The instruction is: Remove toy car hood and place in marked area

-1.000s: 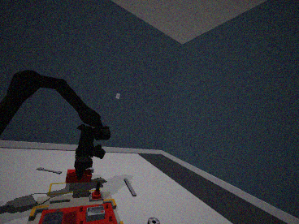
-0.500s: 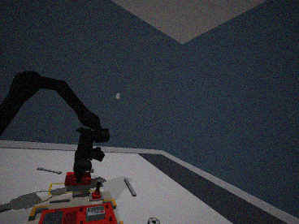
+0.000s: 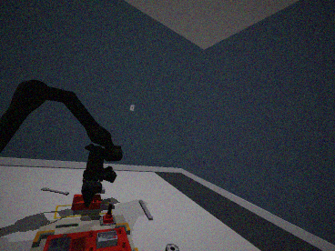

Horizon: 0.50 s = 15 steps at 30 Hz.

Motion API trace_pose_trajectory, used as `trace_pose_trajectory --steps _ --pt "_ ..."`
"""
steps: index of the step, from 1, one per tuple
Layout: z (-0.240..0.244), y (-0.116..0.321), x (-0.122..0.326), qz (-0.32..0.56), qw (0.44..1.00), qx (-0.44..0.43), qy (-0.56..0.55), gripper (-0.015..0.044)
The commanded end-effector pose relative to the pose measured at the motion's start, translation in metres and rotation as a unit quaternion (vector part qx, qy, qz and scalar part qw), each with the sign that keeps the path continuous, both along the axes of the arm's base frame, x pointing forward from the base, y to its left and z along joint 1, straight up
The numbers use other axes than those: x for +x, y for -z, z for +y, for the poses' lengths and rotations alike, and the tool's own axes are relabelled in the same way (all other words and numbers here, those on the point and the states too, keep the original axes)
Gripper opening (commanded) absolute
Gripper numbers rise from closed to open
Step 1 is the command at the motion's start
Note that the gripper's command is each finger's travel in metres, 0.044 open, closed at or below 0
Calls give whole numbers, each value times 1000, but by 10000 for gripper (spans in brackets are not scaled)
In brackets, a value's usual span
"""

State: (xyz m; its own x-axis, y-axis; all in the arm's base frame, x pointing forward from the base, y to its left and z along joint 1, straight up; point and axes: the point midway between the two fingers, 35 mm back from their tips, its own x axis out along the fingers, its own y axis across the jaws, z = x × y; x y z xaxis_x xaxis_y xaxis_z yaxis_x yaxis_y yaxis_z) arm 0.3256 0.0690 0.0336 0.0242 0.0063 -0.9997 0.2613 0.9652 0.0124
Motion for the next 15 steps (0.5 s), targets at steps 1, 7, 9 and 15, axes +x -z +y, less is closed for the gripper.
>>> trace_pose_trajectory --steps 1,7,9,15 --pt "1 2 0 0 1000 1 2 0" --pt "1 5 0 0 1000 1 2 0" --pt "1 6 0 0 1000 1 2 0" --pt "1 9 0 0 1000 1 2 0"
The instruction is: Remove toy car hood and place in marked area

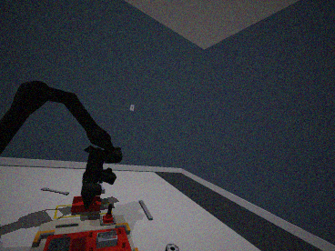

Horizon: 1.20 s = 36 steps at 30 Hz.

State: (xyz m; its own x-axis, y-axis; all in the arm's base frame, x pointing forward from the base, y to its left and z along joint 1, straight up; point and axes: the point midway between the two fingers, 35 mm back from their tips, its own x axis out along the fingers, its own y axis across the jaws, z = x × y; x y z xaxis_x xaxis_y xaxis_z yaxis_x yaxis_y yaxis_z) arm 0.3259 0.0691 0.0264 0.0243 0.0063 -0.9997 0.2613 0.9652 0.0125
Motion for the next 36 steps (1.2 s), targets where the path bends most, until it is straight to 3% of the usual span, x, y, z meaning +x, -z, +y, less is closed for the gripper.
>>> trace_pose_trajectory --steps 1,18,34,36 --pt "1 3 0 0 1000 1 2 0" --pt "1 11 0 0 1000 1 2 0" --pt "0 9 0 0 1000 0 0 420" --pt "0 6 0 0 1000 0 0 440"
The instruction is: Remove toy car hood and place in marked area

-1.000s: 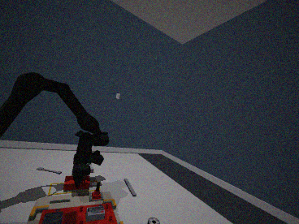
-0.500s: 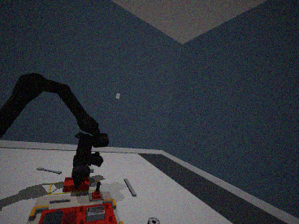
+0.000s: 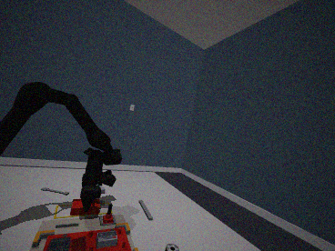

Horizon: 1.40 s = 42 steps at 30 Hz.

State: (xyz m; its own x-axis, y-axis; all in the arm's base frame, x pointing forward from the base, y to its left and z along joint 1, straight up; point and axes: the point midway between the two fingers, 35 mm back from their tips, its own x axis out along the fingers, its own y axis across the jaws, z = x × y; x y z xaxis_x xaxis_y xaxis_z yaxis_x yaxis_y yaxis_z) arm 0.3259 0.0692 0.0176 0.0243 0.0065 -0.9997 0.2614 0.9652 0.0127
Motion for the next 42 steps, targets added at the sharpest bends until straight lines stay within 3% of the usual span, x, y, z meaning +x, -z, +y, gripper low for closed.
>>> trace_pose_trajectory --steps 1,9,42 --pt "0 -6 1 0 1000 0 0 440" --pt "0 -72 -1 2 1000 0 0 440" --pt "0 -72 -1 2 1000 0 0 440"
